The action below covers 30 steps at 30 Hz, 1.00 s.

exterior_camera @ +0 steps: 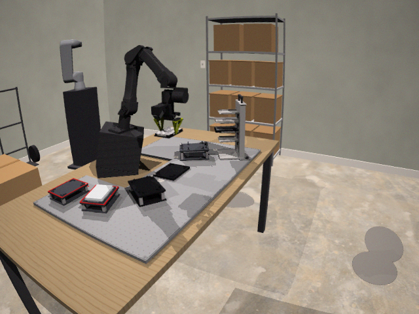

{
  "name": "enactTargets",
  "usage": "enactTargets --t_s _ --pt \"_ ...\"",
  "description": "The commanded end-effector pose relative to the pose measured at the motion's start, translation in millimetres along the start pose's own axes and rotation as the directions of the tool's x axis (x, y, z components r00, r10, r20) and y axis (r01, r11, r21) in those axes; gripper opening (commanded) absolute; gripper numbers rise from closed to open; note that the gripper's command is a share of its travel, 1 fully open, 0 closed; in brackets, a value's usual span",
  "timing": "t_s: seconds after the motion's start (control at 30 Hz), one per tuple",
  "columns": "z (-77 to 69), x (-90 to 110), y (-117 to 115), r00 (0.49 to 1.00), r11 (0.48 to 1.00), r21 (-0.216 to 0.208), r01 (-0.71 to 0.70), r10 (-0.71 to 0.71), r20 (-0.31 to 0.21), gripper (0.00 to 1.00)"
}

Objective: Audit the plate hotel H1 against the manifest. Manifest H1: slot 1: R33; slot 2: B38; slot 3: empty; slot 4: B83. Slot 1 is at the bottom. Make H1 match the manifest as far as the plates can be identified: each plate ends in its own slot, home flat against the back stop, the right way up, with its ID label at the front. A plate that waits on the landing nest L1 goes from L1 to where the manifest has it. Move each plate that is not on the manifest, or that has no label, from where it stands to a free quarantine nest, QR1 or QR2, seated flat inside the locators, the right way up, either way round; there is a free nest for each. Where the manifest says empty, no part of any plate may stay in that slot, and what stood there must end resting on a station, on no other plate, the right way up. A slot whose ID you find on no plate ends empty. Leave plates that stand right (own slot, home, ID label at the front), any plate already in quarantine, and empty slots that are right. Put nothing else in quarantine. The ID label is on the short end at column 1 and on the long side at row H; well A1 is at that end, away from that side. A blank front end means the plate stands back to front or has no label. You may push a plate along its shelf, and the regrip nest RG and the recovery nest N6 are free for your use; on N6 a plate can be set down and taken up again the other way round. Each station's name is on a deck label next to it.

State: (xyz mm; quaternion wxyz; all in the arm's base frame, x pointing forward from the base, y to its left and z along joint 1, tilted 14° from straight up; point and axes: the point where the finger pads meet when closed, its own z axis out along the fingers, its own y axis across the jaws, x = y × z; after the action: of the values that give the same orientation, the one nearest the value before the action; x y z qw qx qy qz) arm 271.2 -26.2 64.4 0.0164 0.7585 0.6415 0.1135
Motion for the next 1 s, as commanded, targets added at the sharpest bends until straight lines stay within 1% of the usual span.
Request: enactTargets --t_s 0.0,0.13,0.2,0.23,0.27,0.7,0.77,0.8,0.83,0.97 --pt "12.7 -0.6 1.8 1.000 1.000 -0.005 0.000 0.000 0.009 0.86" --pt "23.2 -1.3 2.7 1.000 1.000 -0.005 -0.002 0.002 0.010 0.86" --pt "23.2 -1.3 2.7 1.000 1.000 -0.005 -0.002 0.002 0.010 0.86" --pt "24.0 -2.4 6.0 1.000 1.000 -0.014 -0.005 0.005 0.011 0.86" --pt "28.4 -1.4 3.1 1.000 1.000 -0.005 -0.002 0.002 0.010 0.86" --pt "62.7 -2.0 3.9 1.000 1.000 -0.005 -0.001 0.001 0.010 0.86" --pt "62.7 -2.0 3.9 1.000 1.000 -0.005 -0.001 0.001 0.010 0.86" --pt "61.7 -3.3 11.8 1.000 1.000 -0.024 -0.005 0.005 0.011 0.86" --pt "67.9 -2.7 4.2 1.000 1.000 -0.006 -0.003 0.003 0.010 0.86" --pt "78.5 -1.9 3.7 1.000 1.000 -0.005 0.000 0.000 0.010 0.86"
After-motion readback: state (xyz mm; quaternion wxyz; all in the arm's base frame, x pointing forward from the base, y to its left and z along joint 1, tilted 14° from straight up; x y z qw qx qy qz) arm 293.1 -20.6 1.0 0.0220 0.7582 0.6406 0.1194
